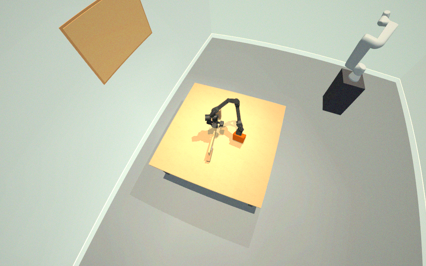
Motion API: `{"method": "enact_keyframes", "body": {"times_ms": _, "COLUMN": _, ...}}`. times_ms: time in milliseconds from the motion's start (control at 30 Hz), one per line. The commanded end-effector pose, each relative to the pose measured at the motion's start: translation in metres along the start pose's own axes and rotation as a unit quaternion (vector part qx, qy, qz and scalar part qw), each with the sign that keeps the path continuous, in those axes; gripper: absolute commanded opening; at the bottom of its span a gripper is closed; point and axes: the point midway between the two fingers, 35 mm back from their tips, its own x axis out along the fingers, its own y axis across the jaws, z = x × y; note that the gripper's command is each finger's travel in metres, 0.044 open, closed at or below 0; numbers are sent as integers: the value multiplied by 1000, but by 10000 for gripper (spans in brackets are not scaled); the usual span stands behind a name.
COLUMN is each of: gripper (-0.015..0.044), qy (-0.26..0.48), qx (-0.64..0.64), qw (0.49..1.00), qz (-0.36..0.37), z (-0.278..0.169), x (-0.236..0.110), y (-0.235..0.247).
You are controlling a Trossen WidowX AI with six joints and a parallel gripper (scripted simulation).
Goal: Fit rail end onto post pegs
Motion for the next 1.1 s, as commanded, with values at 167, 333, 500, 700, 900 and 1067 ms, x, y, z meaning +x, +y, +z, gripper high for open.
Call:
{"method": "enact_keyframes", "body": {"times_ms": 167, "gripper": 440, "qy": 3, "qx": -6, "qw": 1000, "qz": 3, "z": 1, "x": 16, "y": 0}}
{"method": "enact_keyframes", "body": {"times_ms": 333, "gripper": 440, "qy": 3, "qx": -6, "qw": 1000, "qz": 3, "z": 1, "x": 24, "y": 0}}
{"method": "enact_keyframes", "body": {"times_ms": 500, "gripper": 440, "qy": 3, "qx": -6, "qw": 1000, "qz": 4, "z": 1, "x": 32, "y": 0}}
{"method": "enact_keyframes", "body": {"times_ms": 700, "gripper": 440, "qy": 3, "qx": -5, "qw": 1000, "qz": 4, "z": 1, "x": 42, "y": 0}}
{"method": "enact_keyframes", "body": {"times_ms": 900, "gripper": 440, "qy": 4, "qx": -6, "qw": 1000, "qz": 4, "z": 1, "x": 51, "y": 0}}
{"method": "enact_keyframes", "body": {"times_ms": 1067, "gripper": 440, "qy": 5, "qx": -6, "qw": 1000, "qz": 4, "z": 1, "x": 59, "y": 1}}
